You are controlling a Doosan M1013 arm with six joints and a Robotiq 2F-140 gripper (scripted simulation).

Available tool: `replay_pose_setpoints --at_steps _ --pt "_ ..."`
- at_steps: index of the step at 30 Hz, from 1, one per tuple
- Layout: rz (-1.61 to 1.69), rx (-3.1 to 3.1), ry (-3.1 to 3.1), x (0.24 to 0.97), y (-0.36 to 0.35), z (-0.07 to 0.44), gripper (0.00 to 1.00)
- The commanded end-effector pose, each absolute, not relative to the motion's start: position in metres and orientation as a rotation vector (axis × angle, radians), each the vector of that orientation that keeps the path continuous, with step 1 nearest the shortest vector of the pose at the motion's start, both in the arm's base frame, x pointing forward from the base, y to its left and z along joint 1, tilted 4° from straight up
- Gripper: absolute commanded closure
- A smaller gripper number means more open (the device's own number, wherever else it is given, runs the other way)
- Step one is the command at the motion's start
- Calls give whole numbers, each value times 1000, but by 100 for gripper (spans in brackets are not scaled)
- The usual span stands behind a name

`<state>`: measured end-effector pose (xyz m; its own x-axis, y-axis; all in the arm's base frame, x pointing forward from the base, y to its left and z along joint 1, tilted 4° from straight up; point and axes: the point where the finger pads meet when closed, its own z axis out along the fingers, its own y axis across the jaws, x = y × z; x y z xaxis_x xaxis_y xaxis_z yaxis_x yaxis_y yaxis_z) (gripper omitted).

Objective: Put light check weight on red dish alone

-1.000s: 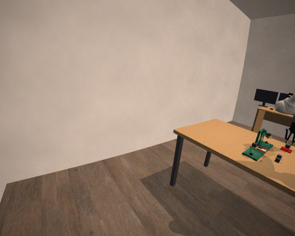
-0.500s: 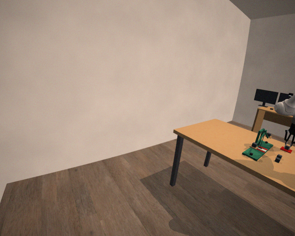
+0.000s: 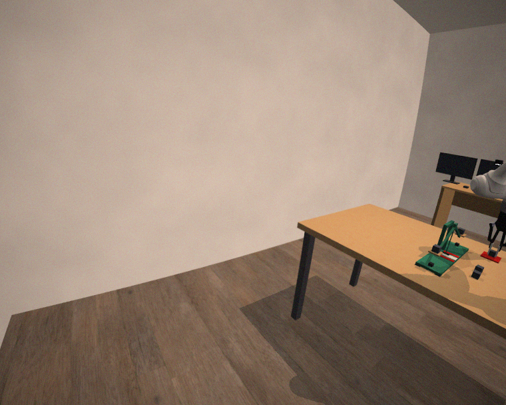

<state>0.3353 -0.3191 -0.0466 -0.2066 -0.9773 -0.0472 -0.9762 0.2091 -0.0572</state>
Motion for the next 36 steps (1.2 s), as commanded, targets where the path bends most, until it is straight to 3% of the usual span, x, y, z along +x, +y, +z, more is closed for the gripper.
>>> replay_pose_setpoints --at_steps 1,36 --pt "-24 -1931 2383 336 -317 -50 76" --pt "-24 -1931 2383 336 -317 -55 76"
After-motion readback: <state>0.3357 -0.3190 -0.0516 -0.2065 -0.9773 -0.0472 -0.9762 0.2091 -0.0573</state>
